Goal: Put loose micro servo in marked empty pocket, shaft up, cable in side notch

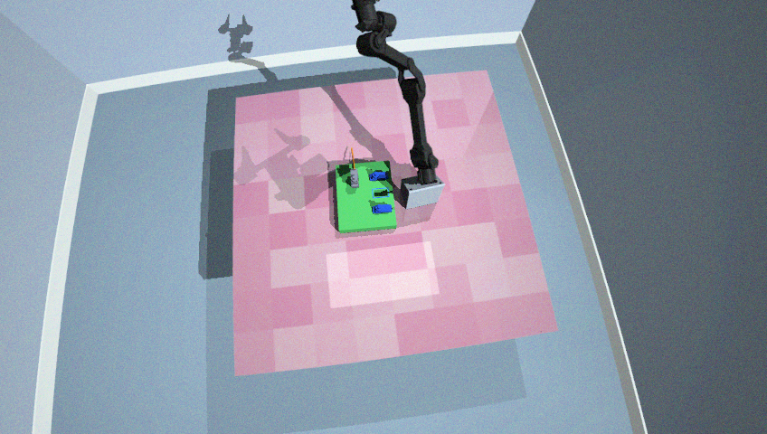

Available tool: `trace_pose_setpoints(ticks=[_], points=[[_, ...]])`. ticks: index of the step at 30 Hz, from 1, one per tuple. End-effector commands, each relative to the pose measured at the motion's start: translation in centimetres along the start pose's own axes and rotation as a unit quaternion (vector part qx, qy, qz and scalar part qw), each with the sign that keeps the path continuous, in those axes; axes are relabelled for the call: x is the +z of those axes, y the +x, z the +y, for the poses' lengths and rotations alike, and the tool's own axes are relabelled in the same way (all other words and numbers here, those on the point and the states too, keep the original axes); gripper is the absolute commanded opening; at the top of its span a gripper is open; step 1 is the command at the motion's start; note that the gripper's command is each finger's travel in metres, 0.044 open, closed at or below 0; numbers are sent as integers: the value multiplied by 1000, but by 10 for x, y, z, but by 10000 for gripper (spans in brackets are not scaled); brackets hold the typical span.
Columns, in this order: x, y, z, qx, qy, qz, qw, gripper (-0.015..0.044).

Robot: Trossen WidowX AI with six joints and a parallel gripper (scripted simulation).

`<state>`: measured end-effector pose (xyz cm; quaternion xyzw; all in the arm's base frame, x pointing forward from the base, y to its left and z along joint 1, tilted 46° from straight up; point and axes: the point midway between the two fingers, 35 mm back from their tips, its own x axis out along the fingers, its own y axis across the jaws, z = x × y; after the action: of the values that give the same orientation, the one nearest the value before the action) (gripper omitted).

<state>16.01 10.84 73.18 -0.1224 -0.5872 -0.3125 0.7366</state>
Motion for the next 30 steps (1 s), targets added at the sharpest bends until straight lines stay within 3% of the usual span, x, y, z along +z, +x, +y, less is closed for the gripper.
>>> trace_pose_setpoints(ticks=[1,14,30], points=[[0,0,1,2,-1,0,1000,426],[-42,-23,63,122,-79,33,989,440],[-130,-97,149,328,-199,104,918,440]])
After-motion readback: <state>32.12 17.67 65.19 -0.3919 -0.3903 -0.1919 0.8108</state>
